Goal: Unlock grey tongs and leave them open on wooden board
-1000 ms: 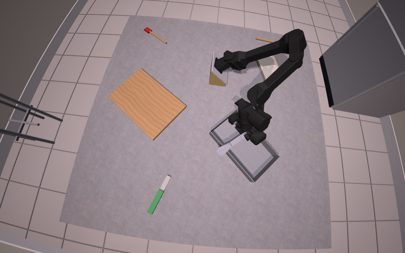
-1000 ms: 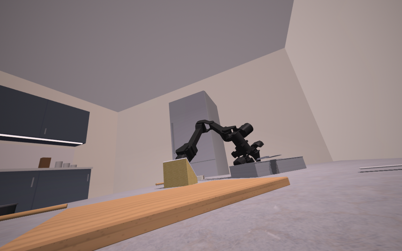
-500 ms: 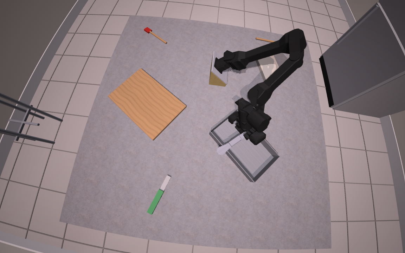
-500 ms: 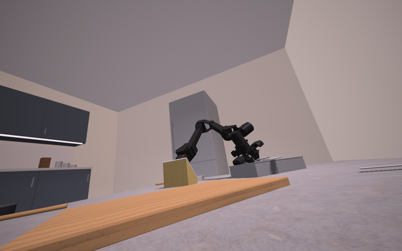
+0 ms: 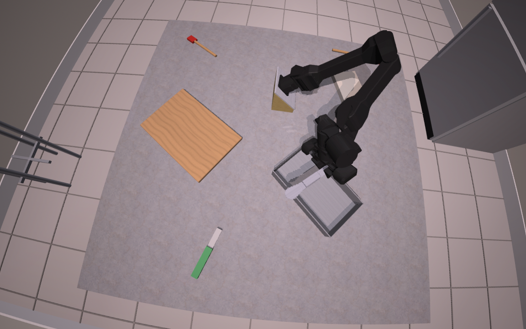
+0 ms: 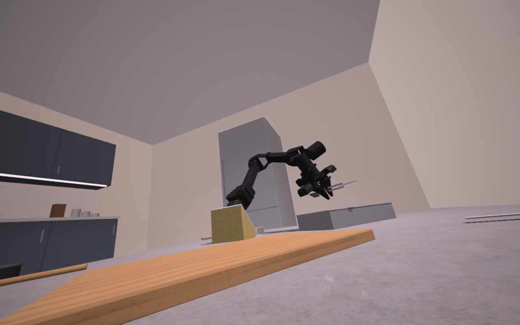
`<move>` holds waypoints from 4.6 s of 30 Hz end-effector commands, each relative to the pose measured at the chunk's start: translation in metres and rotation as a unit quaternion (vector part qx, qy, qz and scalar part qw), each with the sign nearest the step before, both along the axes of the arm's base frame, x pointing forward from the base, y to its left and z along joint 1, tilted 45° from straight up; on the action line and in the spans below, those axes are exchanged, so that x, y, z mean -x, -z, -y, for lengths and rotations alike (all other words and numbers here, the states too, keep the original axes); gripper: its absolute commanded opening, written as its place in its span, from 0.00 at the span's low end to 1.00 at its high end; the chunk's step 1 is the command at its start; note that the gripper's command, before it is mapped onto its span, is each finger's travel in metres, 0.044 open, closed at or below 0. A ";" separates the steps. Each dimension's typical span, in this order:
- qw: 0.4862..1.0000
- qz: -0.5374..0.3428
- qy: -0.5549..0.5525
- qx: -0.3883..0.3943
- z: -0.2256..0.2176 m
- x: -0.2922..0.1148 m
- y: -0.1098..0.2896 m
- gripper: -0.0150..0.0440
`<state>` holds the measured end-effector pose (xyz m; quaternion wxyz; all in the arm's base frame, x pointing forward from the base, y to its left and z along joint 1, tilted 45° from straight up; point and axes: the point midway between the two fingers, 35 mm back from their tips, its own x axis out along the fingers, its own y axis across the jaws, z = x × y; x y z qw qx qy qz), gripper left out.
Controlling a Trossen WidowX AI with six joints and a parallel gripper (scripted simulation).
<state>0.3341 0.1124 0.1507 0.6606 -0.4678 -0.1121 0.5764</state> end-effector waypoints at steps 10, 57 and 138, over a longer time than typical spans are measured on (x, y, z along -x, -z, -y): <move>0.999 -0.014 -0.011 0.031 0.001 -0.007 0.000 0.00; 0.964 -0.189 -0.086 0.165 0.009 -0.006 0.009 0.00; -0.094 -0.785 0.591 -0.157 0.128 -0.064 0.137 0.00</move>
